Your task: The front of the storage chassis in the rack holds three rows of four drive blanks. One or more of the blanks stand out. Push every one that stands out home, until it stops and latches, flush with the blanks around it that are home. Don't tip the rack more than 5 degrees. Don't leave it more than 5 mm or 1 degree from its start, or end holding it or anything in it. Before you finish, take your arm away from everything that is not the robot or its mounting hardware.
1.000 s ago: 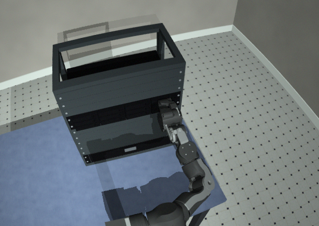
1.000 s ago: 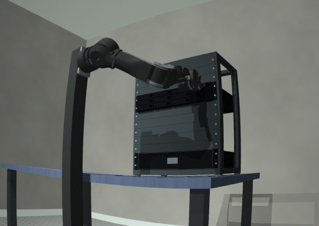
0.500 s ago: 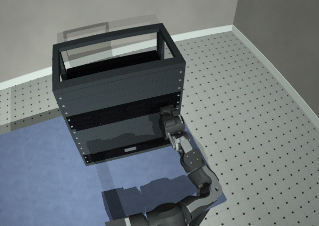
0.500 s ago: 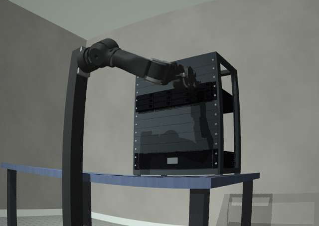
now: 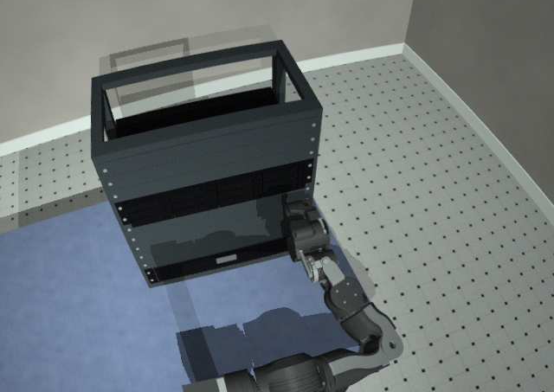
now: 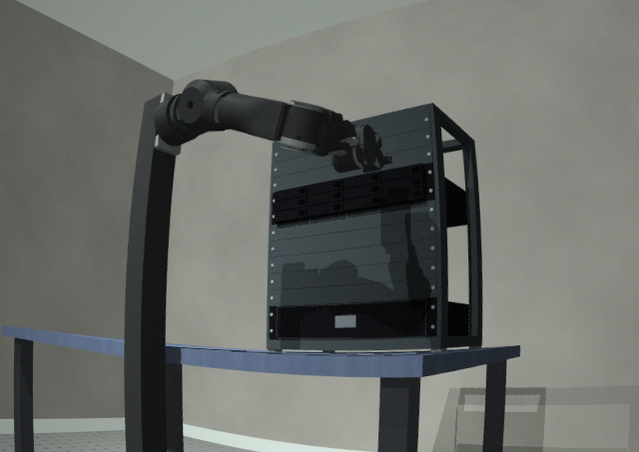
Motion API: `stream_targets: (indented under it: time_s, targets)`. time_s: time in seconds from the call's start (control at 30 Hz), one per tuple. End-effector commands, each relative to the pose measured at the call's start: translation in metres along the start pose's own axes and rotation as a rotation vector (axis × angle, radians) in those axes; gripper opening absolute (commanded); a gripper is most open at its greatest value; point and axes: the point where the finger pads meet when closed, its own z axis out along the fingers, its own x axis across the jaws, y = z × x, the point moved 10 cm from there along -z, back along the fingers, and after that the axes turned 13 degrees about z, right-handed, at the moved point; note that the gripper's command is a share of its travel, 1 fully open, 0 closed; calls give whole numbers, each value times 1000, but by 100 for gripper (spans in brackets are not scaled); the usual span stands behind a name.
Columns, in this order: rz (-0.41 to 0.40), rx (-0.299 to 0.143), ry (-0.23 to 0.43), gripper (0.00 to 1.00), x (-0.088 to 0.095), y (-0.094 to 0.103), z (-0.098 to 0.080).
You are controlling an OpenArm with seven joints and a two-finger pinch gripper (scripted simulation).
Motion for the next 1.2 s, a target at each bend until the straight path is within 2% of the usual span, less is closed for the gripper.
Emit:
stream_targets:
  time_s: [0.0, 0.17, 0.9, 1.17]
  targets:
    - [6, -2, 16, 0, 3, 0, -3]
    - [6, -2, 16, 0, 3, 0, -13]
    - [6, -1, 20, 0, 4, 0, -20]
    - [6, -1, 20, 0, 4, 0, -28]
